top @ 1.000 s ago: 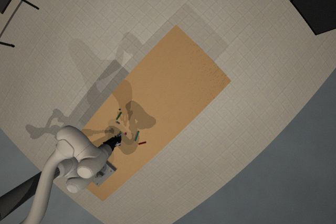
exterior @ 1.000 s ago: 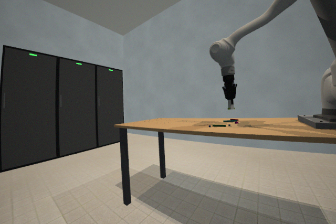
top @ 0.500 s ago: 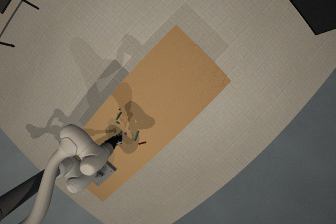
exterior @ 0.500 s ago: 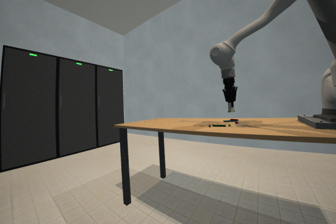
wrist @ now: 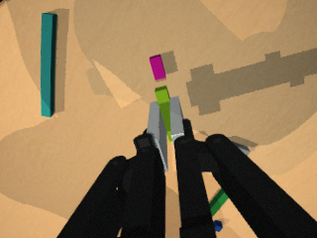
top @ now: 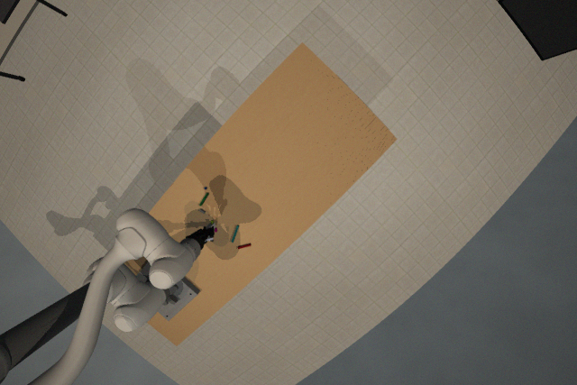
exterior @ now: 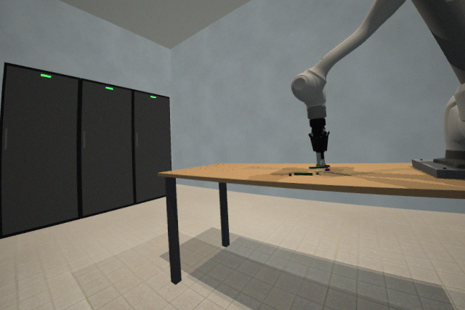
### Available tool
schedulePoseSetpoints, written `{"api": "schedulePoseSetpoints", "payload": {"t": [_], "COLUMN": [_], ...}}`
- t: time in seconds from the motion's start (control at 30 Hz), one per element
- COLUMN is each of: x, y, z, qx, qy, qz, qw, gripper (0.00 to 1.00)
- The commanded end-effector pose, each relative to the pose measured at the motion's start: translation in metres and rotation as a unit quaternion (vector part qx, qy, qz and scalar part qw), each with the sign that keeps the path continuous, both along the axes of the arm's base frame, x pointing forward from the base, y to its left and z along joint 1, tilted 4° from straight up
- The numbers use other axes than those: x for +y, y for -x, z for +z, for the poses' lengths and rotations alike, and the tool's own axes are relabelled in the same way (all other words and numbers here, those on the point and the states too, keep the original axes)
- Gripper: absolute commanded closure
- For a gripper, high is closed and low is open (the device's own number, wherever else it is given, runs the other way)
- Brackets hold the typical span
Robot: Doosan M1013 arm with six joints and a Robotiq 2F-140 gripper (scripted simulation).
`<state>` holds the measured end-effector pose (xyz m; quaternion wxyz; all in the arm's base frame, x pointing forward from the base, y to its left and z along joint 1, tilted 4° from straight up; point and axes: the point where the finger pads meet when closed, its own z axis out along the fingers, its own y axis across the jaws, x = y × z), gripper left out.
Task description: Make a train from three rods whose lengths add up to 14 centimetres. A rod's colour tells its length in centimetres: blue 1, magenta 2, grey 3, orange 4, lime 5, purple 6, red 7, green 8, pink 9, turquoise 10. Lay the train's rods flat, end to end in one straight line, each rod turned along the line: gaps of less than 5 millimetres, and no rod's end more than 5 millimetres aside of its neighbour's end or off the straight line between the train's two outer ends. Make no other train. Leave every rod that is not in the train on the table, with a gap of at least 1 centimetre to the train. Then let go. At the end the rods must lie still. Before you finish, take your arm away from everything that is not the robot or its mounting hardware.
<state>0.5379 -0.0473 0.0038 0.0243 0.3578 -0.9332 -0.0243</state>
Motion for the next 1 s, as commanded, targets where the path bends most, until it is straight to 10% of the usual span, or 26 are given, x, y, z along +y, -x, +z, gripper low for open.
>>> {"api": "schedulePoseSetpoints", "payload": {"t": [0.0, 0.97], "x": [0.0003, 0.0007], "y": [0.0002, 0.0007], "z": [-0.0066, -0.0148], "qx": [0.0, 0.0], "qy": [0.0, 0.0], "qz": [0.0, 0.0], "qw": [1.0, 1.0], "gripper": [0.97, 0.97]}}
